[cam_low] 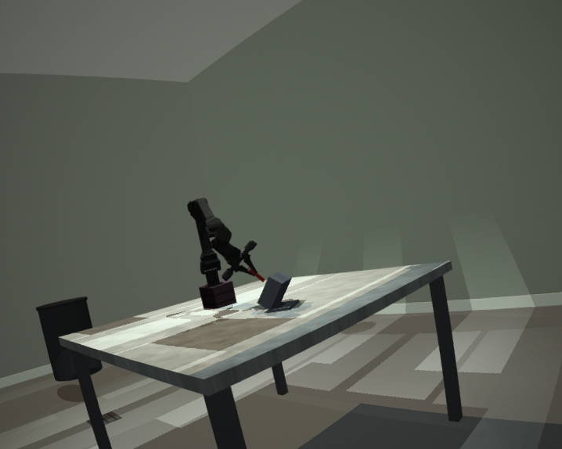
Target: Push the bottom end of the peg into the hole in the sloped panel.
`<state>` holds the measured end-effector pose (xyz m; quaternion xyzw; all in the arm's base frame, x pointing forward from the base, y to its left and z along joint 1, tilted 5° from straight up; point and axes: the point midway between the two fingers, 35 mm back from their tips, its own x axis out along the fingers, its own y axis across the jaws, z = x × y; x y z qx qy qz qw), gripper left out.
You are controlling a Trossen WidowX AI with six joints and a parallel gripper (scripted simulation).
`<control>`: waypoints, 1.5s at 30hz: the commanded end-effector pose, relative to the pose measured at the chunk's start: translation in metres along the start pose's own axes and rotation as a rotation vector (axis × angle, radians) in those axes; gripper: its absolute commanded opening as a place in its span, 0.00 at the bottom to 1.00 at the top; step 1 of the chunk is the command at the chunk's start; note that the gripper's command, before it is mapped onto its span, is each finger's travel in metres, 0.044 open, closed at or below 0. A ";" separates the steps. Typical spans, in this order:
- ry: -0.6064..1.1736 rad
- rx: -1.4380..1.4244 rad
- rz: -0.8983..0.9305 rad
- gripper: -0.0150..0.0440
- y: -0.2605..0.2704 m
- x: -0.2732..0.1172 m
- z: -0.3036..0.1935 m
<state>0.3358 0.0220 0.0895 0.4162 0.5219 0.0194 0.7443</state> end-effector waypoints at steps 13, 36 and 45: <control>-0.043 0.050 0.066 0.25 -0.006 -0.012 0.014; -0.111 0.112 0.155 0.25 -0.018 -0.031 0.033; -0.139 0.133 0.189 0.25 -0.023 -0.040 0.039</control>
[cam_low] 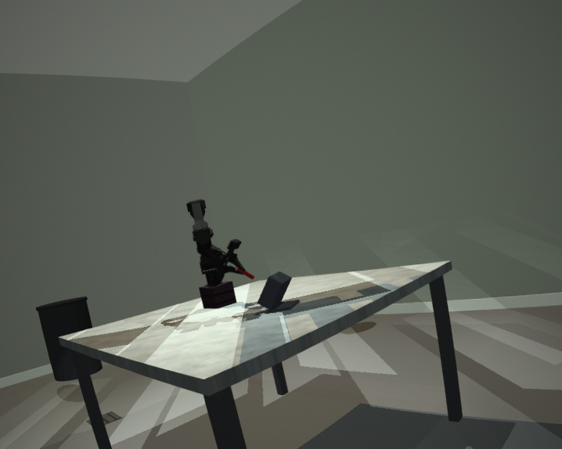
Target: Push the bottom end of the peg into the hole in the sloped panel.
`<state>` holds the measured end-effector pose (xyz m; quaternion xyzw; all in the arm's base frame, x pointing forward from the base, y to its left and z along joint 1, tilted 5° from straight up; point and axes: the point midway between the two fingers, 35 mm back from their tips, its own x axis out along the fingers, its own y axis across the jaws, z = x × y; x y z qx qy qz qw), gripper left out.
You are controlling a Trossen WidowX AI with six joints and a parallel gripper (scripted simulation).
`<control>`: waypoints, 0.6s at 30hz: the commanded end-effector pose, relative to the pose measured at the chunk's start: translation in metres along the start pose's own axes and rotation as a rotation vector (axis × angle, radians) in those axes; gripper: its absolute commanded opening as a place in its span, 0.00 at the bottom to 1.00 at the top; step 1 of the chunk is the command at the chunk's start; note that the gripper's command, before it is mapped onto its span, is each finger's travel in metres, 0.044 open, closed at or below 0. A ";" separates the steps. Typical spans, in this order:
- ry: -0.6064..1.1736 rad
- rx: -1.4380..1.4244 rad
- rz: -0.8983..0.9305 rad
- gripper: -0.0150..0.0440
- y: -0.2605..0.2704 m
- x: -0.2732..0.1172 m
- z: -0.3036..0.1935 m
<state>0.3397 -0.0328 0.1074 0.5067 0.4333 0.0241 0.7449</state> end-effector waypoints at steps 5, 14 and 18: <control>-0.011 0.010 0.020 0.25 0.000 -0.001 0.004; -0.022 0.017 0.032 0.25 0.000 0.011 0.009; -0.027 0.020 0.038 0.25 0.000 0.017 0.011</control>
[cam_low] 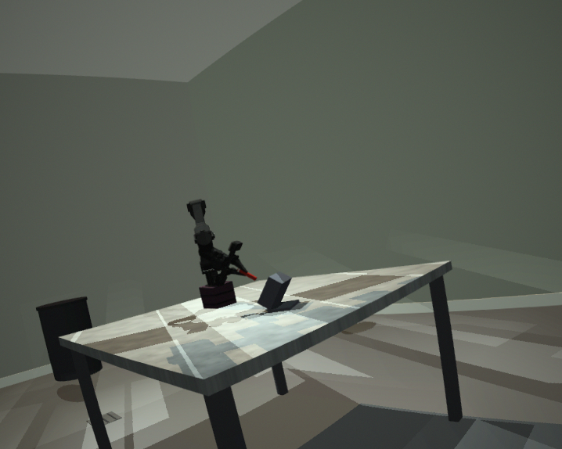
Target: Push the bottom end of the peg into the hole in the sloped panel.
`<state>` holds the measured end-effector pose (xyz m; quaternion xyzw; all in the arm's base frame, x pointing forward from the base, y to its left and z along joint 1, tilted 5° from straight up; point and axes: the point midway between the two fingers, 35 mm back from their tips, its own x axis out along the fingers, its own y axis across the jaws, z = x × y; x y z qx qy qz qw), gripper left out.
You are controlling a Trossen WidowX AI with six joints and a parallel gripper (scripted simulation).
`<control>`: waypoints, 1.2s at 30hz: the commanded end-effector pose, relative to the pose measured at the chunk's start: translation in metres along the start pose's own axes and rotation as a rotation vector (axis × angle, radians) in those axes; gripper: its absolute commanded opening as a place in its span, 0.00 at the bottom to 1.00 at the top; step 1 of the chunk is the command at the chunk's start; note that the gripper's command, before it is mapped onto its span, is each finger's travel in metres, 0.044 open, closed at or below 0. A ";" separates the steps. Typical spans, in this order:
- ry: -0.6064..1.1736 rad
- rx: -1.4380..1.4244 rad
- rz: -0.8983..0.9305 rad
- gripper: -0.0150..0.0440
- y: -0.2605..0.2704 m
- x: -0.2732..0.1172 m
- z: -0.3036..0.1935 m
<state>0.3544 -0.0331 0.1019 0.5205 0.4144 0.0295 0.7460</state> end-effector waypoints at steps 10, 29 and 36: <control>-0.015 0.014 0.015 0.25 -0.002 0.017 0.005; -0.023 0.021 0.030 0.25 -0.002 0.033 0.006; -0.024 0.021 0.031 0.25 -0.001 0.042 0.006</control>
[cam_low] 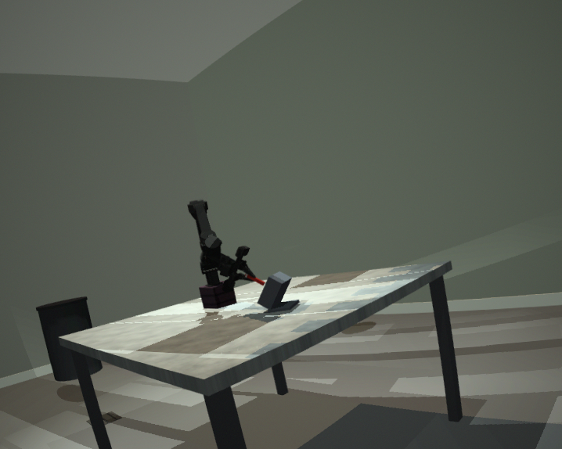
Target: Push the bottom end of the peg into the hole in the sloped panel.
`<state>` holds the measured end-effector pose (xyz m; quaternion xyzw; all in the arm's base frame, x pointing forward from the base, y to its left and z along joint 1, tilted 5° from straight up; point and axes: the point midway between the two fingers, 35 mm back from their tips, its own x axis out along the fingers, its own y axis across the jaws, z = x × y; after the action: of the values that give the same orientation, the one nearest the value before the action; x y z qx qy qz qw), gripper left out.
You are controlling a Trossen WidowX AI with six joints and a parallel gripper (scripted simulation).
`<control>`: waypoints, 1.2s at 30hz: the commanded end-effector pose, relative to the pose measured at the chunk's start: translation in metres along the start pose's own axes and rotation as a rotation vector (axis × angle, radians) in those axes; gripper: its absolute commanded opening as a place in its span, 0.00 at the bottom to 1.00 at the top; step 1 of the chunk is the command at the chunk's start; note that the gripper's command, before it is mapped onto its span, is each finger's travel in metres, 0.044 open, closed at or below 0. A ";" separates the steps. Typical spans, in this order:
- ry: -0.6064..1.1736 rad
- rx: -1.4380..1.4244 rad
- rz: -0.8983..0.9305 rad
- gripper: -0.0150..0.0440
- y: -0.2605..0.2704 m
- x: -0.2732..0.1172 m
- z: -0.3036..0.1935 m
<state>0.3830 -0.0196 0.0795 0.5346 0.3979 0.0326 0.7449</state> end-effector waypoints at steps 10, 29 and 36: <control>-0.001 0.001 0.000 0.25 0.000 0.010 0.000; 0.000 0.000 0.001 0.25 -0.001 0.013 0.000; 0.000 0.000 0.001 0.25 -0.001 0.016 0.001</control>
<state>0.3927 -0.0130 0.0711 0.5343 0.3979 0.0356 0.7450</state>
